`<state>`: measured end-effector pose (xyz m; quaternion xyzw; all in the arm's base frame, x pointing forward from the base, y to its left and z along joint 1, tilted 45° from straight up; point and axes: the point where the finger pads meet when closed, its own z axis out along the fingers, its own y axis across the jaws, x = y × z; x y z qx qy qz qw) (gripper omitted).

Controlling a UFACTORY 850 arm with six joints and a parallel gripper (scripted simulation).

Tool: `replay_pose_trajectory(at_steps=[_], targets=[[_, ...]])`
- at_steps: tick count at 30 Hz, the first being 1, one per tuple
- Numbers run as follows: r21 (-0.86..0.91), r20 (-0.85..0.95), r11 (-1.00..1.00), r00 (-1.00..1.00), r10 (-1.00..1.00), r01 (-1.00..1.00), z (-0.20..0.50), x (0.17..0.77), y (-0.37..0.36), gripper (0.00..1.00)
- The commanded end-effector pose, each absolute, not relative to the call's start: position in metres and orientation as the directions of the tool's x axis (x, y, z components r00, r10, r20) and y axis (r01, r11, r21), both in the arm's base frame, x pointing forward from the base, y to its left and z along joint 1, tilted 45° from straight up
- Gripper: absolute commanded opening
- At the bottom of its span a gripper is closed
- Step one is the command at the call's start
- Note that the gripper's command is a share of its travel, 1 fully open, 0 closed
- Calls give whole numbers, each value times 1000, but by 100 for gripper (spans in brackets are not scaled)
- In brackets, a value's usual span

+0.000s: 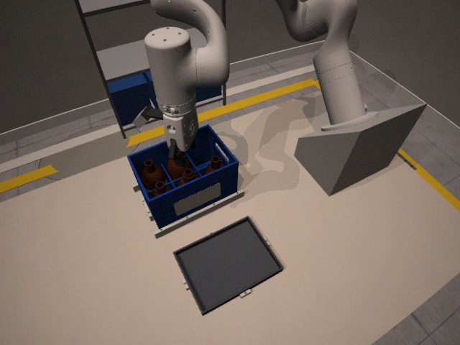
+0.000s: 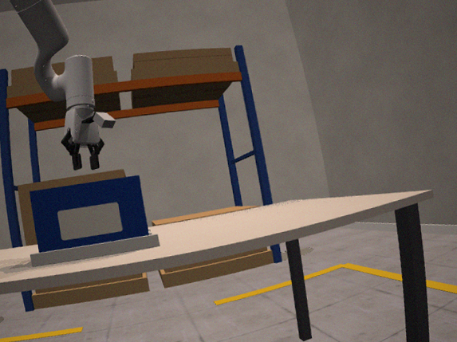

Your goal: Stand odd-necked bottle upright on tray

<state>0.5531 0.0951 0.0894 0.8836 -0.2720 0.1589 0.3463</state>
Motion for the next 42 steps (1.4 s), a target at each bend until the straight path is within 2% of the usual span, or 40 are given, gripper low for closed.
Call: replay_pose_trajectory(at_steps=[1, 42], targets=[[525, 470, -613, 801, -370, -591, 90, 554, 96, 65], [525, 470, -613, 801, -370, -591, 86, 554, 92, 65]])
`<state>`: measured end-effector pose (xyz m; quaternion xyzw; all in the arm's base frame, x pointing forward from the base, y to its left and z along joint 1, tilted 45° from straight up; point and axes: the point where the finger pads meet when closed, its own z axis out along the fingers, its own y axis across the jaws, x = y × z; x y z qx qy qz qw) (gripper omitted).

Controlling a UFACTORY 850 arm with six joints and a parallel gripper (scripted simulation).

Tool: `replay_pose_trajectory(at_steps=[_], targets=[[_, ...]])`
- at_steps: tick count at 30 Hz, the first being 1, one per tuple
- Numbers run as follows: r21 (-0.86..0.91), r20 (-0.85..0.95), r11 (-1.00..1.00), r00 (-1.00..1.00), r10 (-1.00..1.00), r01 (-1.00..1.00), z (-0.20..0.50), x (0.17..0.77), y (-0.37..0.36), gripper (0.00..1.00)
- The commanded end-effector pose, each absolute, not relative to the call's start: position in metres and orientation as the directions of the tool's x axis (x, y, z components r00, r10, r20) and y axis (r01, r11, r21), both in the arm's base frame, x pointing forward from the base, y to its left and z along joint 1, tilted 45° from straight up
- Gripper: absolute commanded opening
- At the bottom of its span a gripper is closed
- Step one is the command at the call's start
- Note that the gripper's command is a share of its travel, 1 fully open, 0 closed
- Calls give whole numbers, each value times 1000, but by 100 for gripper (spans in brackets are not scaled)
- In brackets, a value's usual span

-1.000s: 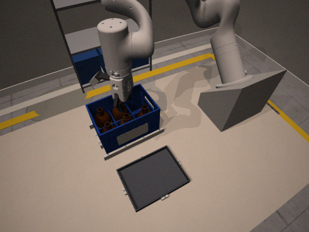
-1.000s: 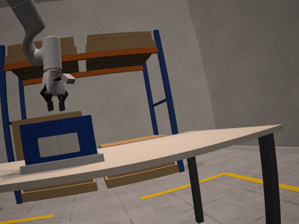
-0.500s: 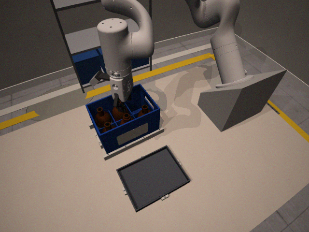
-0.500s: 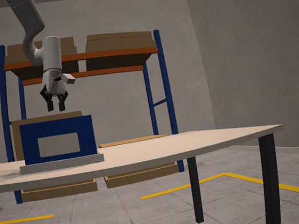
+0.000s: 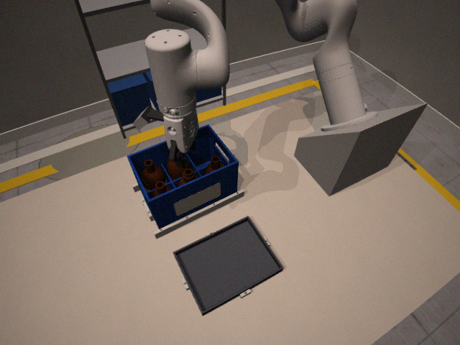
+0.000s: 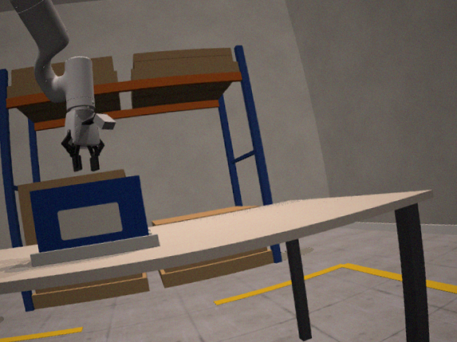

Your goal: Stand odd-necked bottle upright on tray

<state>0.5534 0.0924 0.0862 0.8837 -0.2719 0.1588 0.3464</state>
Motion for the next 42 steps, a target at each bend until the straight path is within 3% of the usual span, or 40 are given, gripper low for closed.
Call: replay_pose_trajectory(at_steps=[1, 42], targets=[[525, 470, -613, 801, -370, -591, 85, 554, 91, 65], [525, 470, -613, 801, -370, -591, 59, 558, 66, 65]])
